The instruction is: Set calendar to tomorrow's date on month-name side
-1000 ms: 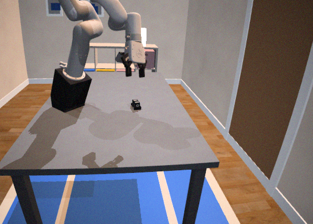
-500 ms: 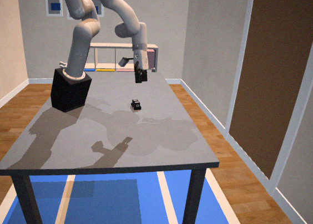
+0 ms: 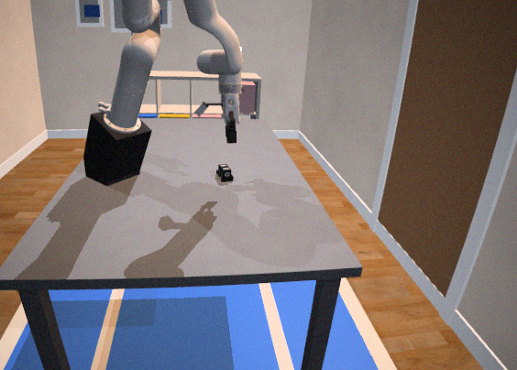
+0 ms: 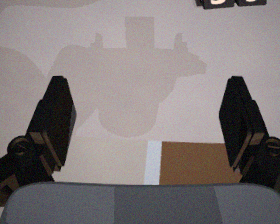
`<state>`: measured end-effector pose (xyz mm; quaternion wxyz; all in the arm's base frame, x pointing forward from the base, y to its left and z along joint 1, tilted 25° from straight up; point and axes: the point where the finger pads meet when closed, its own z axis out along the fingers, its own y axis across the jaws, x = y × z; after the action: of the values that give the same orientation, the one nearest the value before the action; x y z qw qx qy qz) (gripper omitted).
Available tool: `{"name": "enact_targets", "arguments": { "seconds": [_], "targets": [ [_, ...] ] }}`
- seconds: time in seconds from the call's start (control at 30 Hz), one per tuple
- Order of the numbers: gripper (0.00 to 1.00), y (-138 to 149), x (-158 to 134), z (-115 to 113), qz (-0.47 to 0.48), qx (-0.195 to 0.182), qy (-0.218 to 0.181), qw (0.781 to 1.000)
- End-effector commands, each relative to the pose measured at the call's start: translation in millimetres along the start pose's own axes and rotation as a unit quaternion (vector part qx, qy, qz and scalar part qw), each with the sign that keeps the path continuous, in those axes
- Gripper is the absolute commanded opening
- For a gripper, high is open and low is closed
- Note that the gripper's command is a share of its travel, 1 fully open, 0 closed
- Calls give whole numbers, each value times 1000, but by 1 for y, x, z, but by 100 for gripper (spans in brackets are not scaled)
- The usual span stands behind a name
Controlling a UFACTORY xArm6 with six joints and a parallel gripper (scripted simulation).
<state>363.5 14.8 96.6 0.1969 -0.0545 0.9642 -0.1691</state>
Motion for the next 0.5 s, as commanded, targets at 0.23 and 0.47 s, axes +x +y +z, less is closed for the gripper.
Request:
{"name": "enact_targets", "arguments": {
  "seconds": [0.23, 0.47],
  "targets": [
    [100, 75, 16, 27, -116, -39, 17, 992],
    [100, 76, 16, 27, -116, -40, 17, 992]
  ]
}}
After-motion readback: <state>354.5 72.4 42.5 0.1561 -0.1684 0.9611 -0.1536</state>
